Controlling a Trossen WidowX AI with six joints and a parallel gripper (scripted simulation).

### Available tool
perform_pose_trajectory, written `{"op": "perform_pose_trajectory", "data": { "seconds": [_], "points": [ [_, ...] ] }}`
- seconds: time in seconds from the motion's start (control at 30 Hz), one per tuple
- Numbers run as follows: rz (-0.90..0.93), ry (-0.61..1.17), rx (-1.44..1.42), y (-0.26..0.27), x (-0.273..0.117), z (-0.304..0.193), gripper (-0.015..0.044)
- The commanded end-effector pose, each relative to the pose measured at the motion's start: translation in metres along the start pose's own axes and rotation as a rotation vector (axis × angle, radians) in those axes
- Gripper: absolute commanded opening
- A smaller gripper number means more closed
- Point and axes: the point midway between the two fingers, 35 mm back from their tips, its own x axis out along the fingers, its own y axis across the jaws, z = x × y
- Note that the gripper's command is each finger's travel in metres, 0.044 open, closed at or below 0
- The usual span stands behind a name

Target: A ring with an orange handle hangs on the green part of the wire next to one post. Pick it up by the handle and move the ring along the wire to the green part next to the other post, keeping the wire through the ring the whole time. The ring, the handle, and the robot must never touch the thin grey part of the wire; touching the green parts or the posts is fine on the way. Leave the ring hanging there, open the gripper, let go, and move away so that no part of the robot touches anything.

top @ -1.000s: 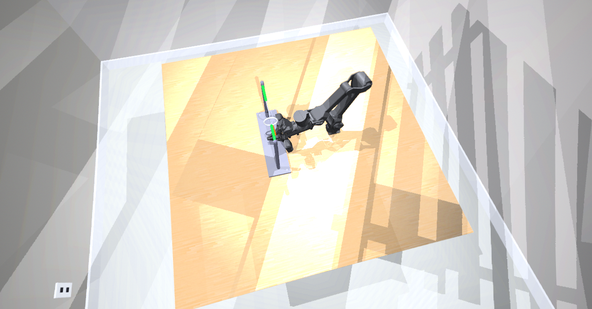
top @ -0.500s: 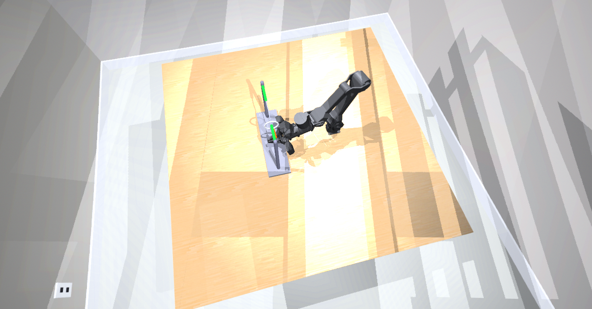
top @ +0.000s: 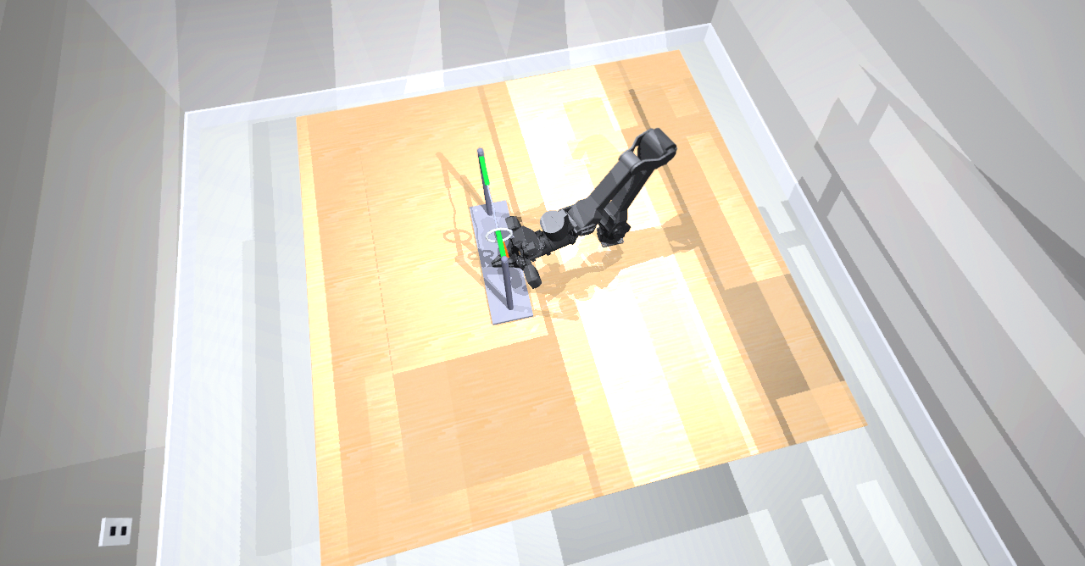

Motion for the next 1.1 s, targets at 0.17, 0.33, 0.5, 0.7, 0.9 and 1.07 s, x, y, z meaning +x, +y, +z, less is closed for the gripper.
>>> {"op": "perform_pose_trajectory", "data": {
  "seconds": [0.17, 0.33, 0.5, 0.7, 0.9, 1.07],
  "points": [
    [0.002, -0.008, 0.008, 0.005, 0.002, 0.001, -0.015],
    [0.002, -0.008, 0.008, 0.005, 0.004, -0.006, -0.015],
    [0.002, -0.008, 0.008, 0.005, 0.006, -0.014, -0.015],
    [0.002, -0.008, 0.008, 0.005, 0.006, -0.017, -0.015],
    [0.002, -0.008, 0.008, 0.005, 0.006, -0.017, -0.015],
    [0.002, -0.008, 0.008, 0.005, 0.006, -0.017, -0.015]
  ]
}}
